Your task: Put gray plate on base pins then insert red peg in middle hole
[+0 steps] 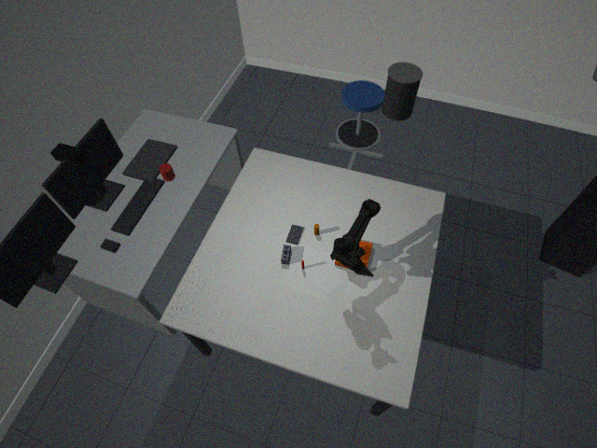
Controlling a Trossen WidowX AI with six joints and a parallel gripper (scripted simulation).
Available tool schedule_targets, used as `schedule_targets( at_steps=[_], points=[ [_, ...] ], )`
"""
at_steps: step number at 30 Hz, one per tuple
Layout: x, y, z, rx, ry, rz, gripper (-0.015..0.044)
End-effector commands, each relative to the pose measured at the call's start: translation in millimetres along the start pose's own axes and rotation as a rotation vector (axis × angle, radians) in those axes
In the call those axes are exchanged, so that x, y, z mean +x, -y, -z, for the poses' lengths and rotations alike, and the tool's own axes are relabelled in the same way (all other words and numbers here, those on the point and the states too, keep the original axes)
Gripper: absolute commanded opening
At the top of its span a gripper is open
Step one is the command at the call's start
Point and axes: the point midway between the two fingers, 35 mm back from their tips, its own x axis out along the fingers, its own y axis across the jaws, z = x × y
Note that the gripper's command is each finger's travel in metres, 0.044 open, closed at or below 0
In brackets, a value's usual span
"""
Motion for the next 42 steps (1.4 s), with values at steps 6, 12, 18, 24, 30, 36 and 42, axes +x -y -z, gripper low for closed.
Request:
schedule_targets(
  at_steps=[6,12,18,24,30,36,42],
  points=[
    [-20,30,46,0.372,-0.208,0.126,0.044],
    [-82,62,120,0.916,-0.529,0.435,0.044],
    [-141,69,163,1.301,-0.712,0.727,0.044],
    [-217,61,190,1.772,-0.829,1.166,0.044],
    [-297,36,195,2.164,-0.857,1.736,0.044],
    [-357,7,179,-2.008,0.671,-1.959,0.044],
    [-409,-26,148,-1.494,0.393,-1.866,0.044]
  ],
)
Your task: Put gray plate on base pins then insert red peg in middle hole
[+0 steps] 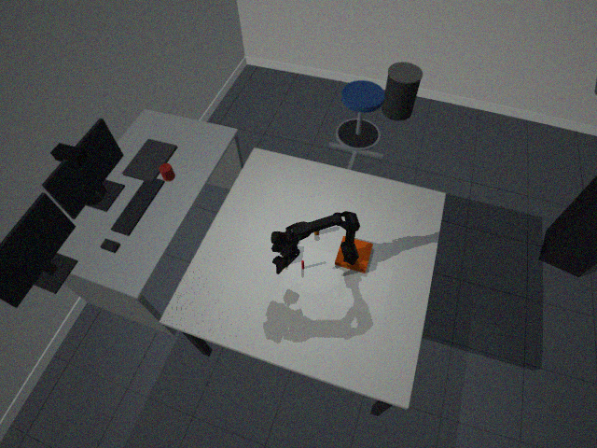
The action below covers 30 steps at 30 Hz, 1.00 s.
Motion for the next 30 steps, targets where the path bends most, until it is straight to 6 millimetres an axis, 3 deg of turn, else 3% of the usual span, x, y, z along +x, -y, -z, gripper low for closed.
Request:
schedule_targets(
  at_steps=[1,10,22,24,28,30],
  points=[
    [-10,59,-51,0.524,0.11,0.264,0.044],
    [-44,135,-90,1.124,0.328,0.562,0.044],
    [-45,136,-89,1.135,0.333,0.568,0.044],
    [-38,141,-90,1.135,0.333,0.568,0.044],
    [1,169,-88,1.135,0.333,0.568,0.044],
    [8,174,-87,1.135,0.333,0.568,0.044]
  ],
)
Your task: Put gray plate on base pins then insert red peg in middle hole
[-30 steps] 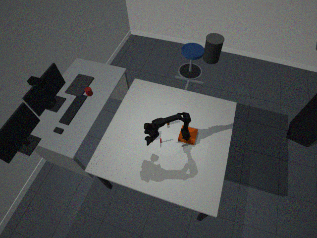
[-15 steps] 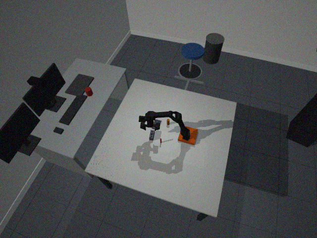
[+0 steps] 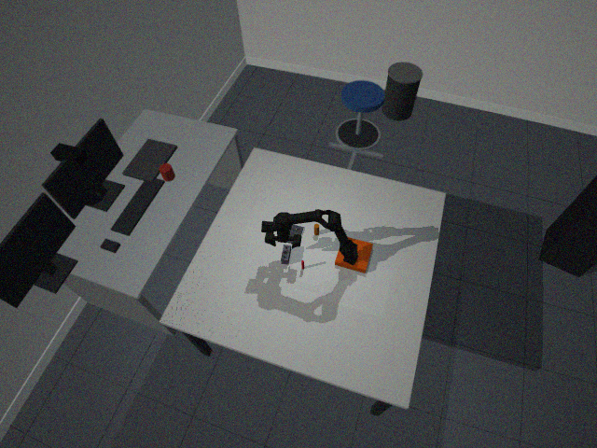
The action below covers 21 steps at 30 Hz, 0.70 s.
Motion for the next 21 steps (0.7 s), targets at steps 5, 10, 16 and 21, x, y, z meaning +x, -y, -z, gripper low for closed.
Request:
schedule_targets(
  at_steps=[5,10,16,21],
  points=[
    [29,6,0,0.007,0.004,0.02,0.044],
    [43,7,0,0.007,0.004,0.02,0.044],
    [49,7,0,0.007,0.004,0.02,0.044],
    [57,7,0,0.007,0.004,0.02,0.044]
  ],
)
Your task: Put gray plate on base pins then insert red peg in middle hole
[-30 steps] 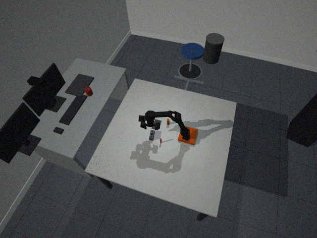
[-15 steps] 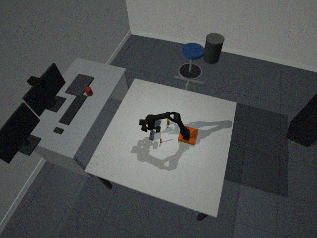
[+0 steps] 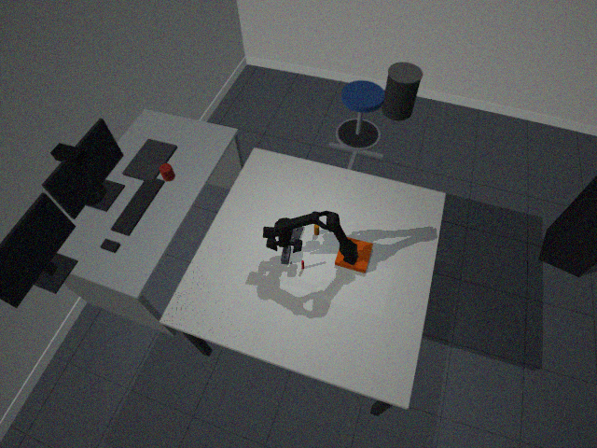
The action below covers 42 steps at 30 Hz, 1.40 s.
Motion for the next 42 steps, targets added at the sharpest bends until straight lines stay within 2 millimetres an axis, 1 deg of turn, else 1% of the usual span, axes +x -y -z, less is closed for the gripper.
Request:
schedule_targets(
  at_steps=[1,27,30,41,42],
  points=[
    [10,1,0,0.004,0.003,0.009,0.044],
    [52,3,0,0.004,0.003,0.01,0.044],
    [54,3,0,0.004,0.003,0.01,0.044],
    [54,3,0,0.004,0.003,0.01,0.0151],
    [54,3,0,0.004,0.003,0.01,0.0145]
  ],
)
